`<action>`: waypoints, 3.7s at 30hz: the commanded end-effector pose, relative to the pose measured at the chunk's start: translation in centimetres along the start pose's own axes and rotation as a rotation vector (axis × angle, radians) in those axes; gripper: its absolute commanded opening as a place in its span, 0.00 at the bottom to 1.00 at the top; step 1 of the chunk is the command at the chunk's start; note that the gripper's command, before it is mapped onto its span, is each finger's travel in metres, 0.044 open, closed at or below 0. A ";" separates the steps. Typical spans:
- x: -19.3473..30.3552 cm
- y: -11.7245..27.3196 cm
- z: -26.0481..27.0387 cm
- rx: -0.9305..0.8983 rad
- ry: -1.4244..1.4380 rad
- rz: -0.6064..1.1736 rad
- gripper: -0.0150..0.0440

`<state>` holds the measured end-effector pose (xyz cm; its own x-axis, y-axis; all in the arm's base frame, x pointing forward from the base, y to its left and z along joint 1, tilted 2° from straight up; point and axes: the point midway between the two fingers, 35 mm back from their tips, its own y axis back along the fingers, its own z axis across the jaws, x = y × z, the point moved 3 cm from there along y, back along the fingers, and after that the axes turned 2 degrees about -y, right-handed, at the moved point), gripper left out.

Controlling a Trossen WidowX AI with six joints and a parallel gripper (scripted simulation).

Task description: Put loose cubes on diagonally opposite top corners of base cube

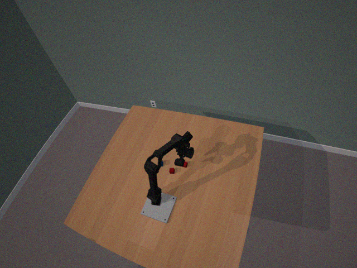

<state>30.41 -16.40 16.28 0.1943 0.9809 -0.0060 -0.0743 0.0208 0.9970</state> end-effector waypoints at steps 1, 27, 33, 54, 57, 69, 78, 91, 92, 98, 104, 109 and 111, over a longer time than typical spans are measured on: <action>0.0 -2.1 -0.2 0.009 -0.006 -0.001 0.70; 0.0 -6.2 -0.3 0.009 -0.006 -0.001 0.70; 0.0 -7.0 -0.3 0.009 -0.006 -0.001 0.70; -0.1 -3.6 0.2 0.009 -0.006 -0.001 0.43; -0.1 -2.7 0.3 0.009 -0.006 -0.001 0.43; -0.1 1.2 0.2 0.009 -0.006 -0.002 0.43; 0.0 4.0 -0.2 0.009 -0.006 -0.001 0.43; 3.4 3.2 0.2 0.008 0.188 0.002 0.43; 3.7 3.2 0.2 0.008 0.207 0.003 0.43; 5.6 2.7 0.2 0.008 0.318 0.005 0.43; 7.4 2.3 0.1 0.007 0.429 0.007 0.43; 9.0 1.9 -0.1 0.006 0.522 0.009 0.43; 9.6 1.8 -0.2 0.006 0.559 0.010 0.43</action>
<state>31.96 -7.64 18.18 -0.3061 0.9516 -0.0285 -0.0676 0.0082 0.9977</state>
